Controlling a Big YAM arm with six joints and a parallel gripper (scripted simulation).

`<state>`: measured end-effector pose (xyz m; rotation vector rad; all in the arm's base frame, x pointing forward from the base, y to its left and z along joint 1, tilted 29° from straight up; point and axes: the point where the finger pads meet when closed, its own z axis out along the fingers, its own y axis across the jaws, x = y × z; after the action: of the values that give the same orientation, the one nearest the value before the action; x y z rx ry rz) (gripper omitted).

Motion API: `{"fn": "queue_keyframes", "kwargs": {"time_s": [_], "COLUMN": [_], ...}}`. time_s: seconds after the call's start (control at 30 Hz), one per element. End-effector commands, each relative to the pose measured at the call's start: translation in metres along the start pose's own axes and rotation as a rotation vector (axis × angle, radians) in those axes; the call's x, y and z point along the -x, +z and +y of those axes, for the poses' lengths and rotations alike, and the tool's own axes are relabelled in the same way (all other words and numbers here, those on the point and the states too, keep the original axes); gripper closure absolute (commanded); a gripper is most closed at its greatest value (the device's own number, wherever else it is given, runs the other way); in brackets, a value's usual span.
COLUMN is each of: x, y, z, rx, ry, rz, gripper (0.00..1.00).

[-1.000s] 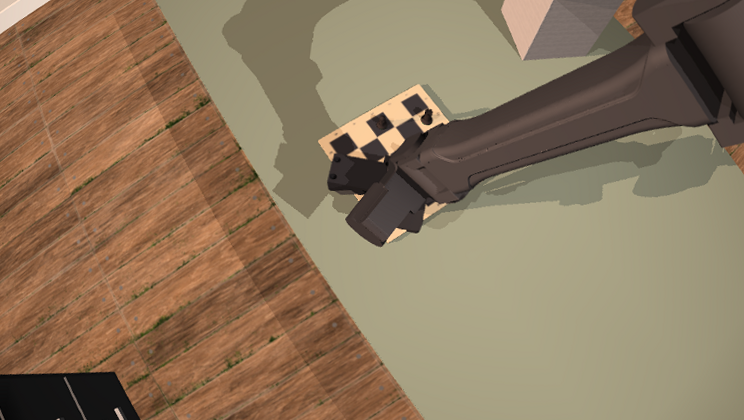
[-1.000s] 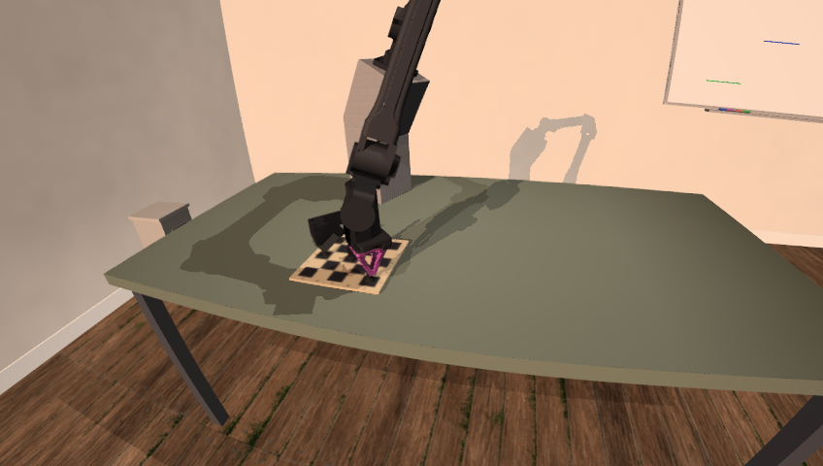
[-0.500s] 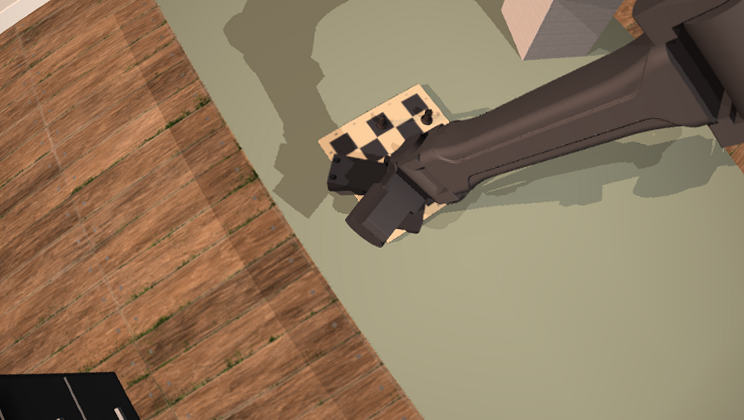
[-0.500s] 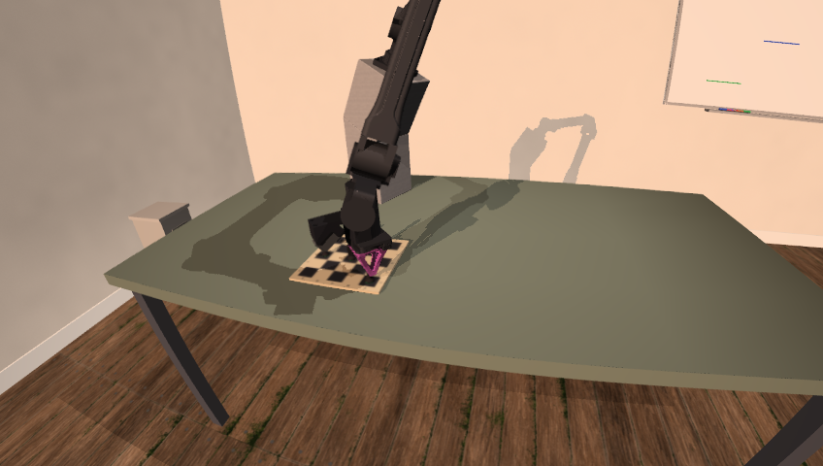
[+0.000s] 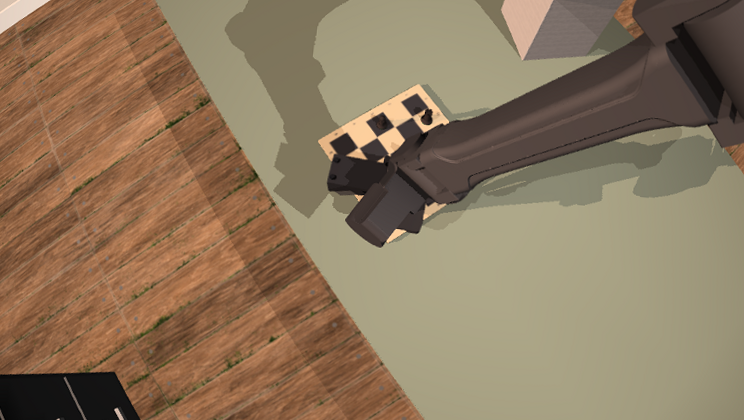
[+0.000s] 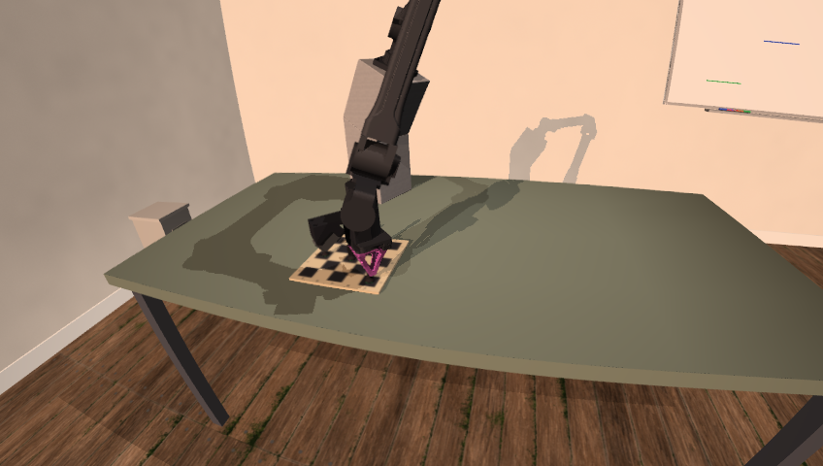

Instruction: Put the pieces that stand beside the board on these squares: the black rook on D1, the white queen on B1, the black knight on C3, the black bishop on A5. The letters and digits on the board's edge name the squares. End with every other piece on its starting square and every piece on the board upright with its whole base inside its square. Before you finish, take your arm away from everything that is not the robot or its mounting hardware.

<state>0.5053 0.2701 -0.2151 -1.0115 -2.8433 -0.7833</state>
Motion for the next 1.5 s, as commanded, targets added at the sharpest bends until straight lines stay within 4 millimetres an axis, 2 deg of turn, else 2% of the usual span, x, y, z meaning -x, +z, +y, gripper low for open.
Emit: {"fn": "queue_keyframes", "kwargs": {"time_s": [0.0, 0.23, 0.27, 0.33, 0.37, 0.5, 0.53, 0.6, 0.63, 0.7, 0.73, 1.13, 1.2, 1.27, 1.47], "x": [0.002, 0.002, 0.002, 0.002, 0.002, 0.002, 0.002, 0.002, 0.002, 0.002, 0.002, 0.003, 0.005, 0.01, 0.011], "y": [-0.001, -0.001, -0.001, -0.001, -0.001, -0.001, -0.001, -0.001, -0.001, -0.001, -0.001, -0.003, -0.015, -0.021, -0.045], "z": [0.01, 0.01, 0.01, 0.01, 0.01, 0.01, 0.01, 0.01, 0.01, 0.01, 0.01, 0.011, 0.017, 0.009, 0.008], "rx": [0.018, 0.018, 0.018, 0.018, 0.018, 0.018, 0.018, 0.018, 0.018, 0.018, 0.018, 0.019, 0.029, 0.018, 0.02], "ry": [-0.003, -0.003, -0.003, -0.003, -0.003, -0.004, -0.004, -0.004, -0.004, -0.004, -0.004, -0.005, -0.007, 0.002, 0.002], "rz": [-0.012, -0.012, -0.012, -0.012, -0.012, -0.012, -0.012, -0.012, -0.012, -0.012, -0.012, -0.013, -0.02, -0.019, -0.019], "gripper": [1.0, 1.0, 0.93, 0.93, 0.86, 0.86, 0.79, 0.79, 0.72, 0.72, 0.65, 0.65, 0.65, 0.65, 0.65]}}
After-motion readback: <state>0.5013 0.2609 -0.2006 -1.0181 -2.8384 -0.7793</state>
